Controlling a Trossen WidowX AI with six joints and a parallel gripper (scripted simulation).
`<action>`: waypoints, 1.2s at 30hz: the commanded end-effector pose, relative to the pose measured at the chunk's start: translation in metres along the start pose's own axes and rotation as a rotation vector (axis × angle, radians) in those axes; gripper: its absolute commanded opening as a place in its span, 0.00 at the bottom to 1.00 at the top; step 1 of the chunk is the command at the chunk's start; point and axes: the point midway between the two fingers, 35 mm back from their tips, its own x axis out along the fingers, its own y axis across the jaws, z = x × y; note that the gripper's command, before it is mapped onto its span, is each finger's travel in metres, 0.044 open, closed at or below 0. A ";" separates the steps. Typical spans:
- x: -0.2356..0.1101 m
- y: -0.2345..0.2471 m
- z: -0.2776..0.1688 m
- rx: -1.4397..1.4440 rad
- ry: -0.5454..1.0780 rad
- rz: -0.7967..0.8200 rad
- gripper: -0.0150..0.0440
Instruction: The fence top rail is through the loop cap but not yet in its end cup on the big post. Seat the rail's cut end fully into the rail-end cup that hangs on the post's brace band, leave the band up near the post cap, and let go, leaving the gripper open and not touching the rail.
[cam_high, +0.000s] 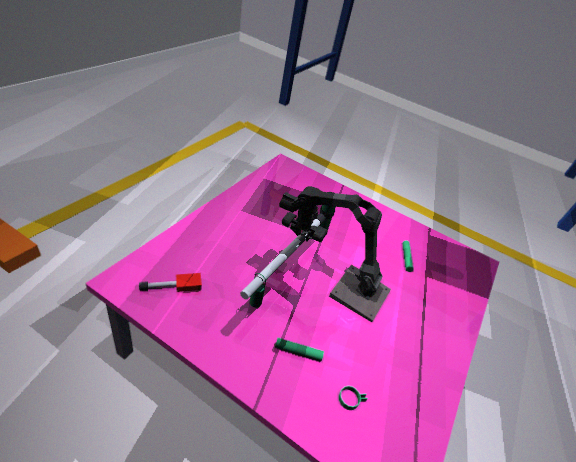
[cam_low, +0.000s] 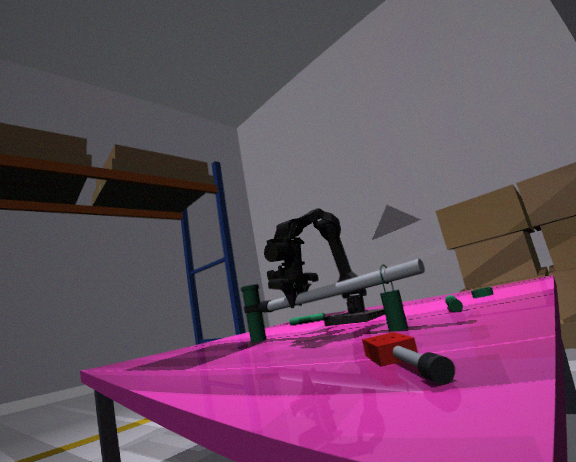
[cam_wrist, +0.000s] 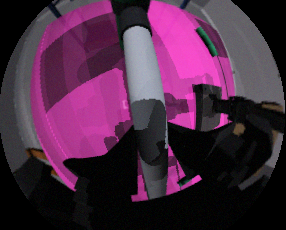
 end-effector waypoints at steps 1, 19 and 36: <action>-0.001 0.000 0.001 0.001 -0.001 0.003 0.25; 0.000 0.000 0.008 0.001 -0.002 0.003 0.25; 0.000 0.001 0.014 0.001 -0.003 0.003 0.25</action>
